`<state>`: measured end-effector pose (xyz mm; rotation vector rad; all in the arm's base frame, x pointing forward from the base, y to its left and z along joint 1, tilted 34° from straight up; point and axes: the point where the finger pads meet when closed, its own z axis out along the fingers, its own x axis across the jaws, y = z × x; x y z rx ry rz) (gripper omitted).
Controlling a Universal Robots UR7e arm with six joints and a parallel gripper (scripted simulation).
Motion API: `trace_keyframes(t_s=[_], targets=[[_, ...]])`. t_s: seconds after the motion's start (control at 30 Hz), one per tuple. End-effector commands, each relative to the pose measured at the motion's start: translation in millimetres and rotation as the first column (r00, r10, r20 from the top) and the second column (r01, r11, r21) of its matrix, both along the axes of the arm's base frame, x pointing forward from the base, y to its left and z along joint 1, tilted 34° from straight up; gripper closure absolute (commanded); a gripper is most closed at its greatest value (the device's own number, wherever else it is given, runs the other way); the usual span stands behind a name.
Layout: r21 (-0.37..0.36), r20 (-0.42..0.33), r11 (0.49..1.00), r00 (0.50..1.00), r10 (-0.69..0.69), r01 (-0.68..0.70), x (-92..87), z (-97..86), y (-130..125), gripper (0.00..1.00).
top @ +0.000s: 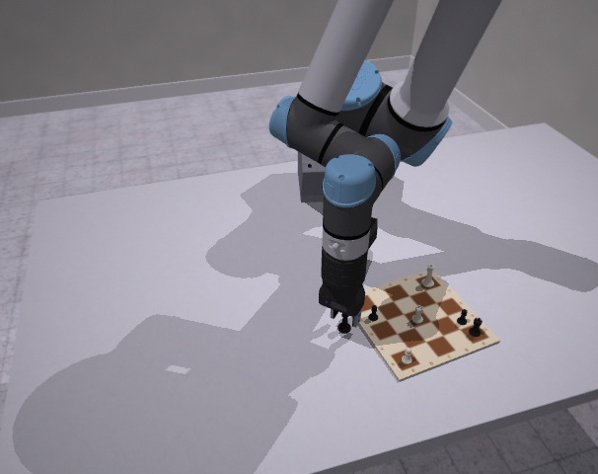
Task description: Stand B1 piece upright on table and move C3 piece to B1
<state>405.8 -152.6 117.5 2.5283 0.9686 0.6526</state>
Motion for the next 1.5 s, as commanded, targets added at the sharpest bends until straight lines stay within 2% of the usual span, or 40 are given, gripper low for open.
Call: trace_keyframes(t_s=[0.0, 0.17, 0.67, 1.0, 1.3, 1.33, 1.47], targets=[[-0.004, 0.004, 1.000, 1.000, -0.001, 0.001, -4.7, 11.7, -1, 0.21], [-0.004, 0.004, 1.000, 1.000, -0.001, 0.001, -9.0, 18.5, 1, 0.21], [-0.005, 0.004, 1.000, 1.000, -0.001, 0.001, -35.4, 59.2, 9, 0.21], [-0.005, 0.004, 1.000, 1.000, -0.001, 0.001, -43.6, 71.9, 11, 0.21], [-0.005, 0.004, 1.000, 1.000, -0.001, 0.001, -45.0, 74.0, 12, 0.21], [-0.003, 0.003, 1.000, 1.000, -0.001, 0.001, -45.4, 72.8, 12, 0.00], [-0.001, 0.001, 1.000, 1.000, 0.000, 0.000, -45.3, 72.0, 13, 0.00]])
